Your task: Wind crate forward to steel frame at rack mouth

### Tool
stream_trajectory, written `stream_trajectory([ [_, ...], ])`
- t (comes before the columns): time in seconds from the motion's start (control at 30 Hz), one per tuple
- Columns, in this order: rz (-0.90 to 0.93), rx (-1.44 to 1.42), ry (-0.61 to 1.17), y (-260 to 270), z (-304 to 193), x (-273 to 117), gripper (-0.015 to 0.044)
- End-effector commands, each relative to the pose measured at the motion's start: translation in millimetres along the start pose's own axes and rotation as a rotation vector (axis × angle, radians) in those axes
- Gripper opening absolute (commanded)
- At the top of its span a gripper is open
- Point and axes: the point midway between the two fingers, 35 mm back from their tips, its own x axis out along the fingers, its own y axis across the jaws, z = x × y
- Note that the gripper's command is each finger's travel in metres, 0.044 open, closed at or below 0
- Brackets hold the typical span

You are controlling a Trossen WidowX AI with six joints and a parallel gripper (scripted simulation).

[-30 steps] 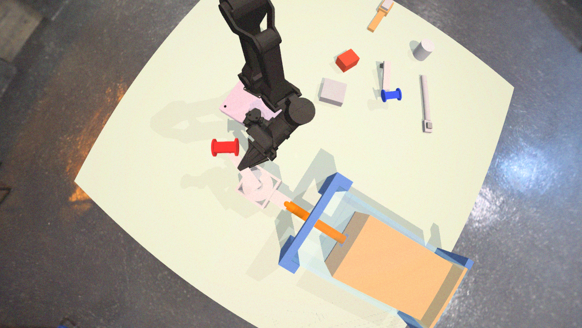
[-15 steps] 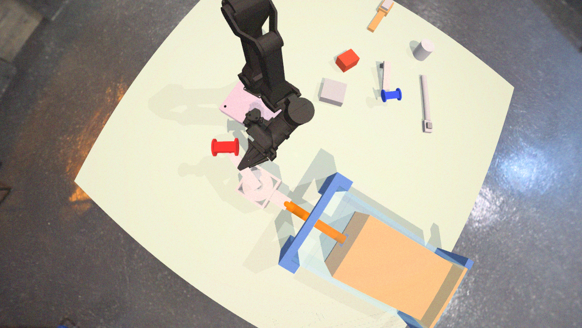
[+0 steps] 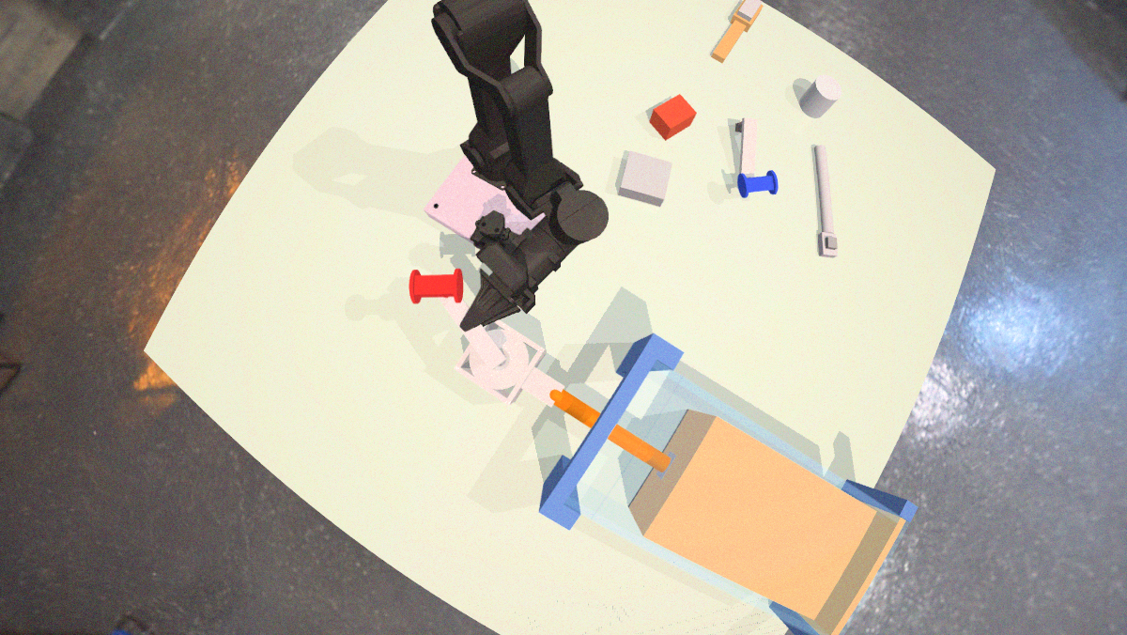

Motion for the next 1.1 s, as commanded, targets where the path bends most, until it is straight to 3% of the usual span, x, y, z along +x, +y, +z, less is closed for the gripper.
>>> stream_trajectory([
  [0.0, 0.000, -0.001, 0.000, -1.0, -0.2, 0.3, 0.0000],
  [1.07, -0.001, -0.003, -0.001, -6.7, -0.3, 0.7, 0.0000],
])
